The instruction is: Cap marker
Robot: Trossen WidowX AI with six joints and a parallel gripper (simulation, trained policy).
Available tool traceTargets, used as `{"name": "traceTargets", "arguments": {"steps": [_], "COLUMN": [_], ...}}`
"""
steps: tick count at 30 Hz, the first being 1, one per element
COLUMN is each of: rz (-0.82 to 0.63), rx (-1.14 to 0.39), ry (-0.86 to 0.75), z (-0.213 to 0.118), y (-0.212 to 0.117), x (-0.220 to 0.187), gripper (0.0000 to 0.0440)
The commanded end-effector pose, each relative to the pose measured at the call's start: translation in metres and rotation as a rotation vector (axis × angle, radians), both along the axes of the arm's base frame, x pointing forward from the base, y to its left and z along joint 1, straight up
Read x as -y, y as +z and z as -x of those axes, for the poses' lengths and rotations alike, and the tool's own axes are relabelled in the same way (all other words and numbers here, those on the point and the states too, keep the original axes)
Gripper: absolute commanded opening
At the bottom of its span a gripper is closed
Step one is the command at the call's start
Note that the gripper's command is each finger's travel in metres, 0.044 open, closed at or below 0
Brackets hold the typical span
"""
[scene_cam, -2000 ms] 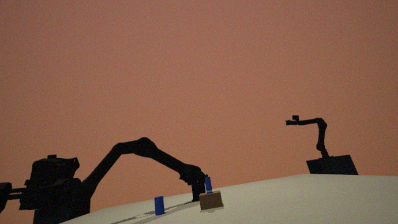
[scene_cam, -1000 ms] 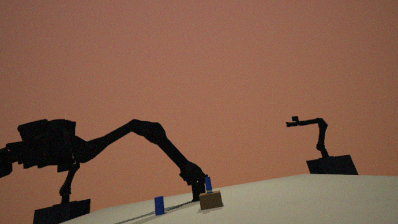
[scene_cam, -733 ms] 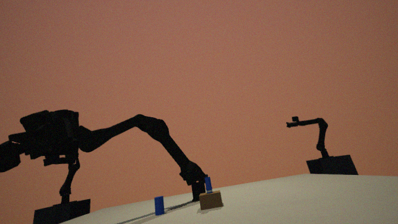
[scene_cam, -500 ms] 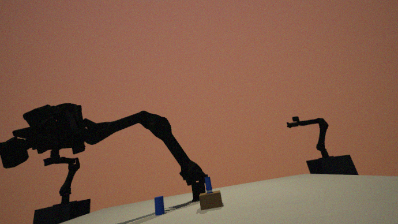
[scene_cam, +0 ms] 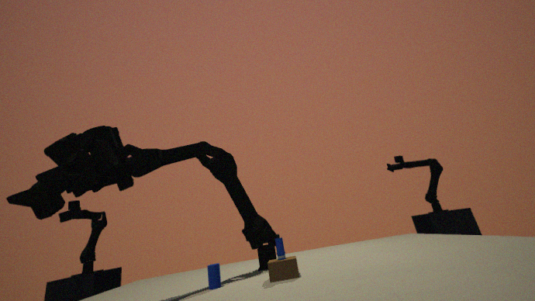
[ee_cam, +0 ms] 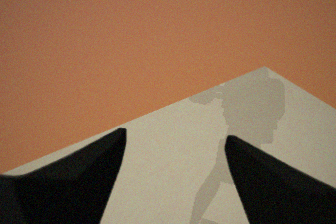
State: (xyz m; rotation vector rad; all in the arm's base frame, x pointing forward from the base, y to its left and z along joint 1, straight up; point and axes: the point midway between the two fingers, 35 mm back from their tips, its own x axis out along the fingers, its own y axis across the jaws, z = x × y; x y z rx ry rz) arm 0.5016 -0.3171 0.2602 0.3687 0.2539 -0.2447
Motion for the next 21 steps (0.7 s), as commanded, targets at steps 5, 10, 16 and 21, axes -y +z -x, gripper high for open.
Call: {"name": "traceTargets", "arguments": {"steps": [5,10,16,21], "rz": [-0.042,-0.068,-0.098,-0.122], "rx": [-0.076,-0.134,-0.205,-0.266], "ry": [-0.037,-0.062,-0.089,-0.11], "z": [0.008,0.016,0.026,0.035], "y": [-0.005,-0.009,-0.016,-0.021], "x": [-0.013,-0.022,-0.033,-0.042], "gripper": [0.0301,0.0302,0.0304,0.0305]}}
